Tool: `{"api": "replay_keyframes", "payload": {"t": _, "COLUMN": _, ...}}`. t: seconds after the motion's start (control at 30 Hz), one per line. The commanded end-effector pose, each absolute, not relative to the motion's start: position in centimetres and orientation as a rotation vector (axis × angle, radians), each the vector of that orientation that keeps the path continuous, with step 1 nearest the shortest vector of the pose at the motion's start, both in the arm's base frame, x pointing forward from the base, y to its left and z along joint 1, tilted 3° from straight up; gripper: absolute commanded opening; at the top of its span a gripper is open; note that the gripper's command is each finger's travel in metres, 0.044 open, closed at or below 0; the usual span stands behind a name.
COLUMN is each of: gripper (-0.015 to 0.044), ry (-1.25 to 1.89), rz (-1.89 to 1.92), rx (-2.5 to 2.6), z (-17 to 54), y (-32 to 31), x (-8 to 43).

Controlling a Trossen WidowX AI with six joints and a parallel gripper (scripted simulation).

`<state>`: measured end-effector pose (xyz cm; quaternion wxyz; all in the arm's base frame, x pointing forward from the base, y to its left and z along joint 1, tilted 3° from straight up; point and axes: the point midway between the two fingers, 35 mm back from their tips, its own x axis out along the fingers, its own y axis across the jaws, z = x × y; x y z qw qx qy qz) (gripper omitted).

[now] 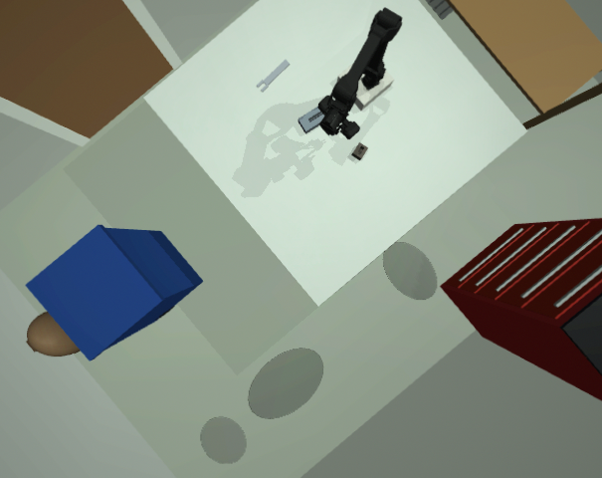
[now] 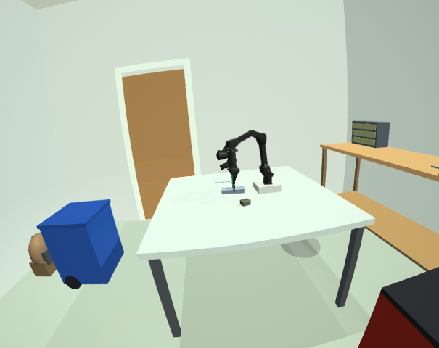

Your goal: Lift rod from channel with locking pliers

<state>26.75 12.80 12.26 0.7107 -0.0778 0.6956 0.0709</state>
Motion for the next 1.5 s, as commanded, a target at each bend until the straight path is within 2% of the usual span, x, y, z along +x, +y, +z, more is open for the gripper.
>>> {"api": "replay_keyframes", "payload": {"t": 0.0, "gripper": 0.0319, "ry": 1.544, "rz": 0.146, "rx": -0.169, "z": 12.3, "y": 12.0, "x": 26.9}}
{"api": "replay_keyframes", "payload": {"t": 1.47, "gripper": 0.0319, "ry": 1.544, "rz": 0.055, "rx": -0.087, "z": 12.6, "y": 5.6, "x": 27.8}}
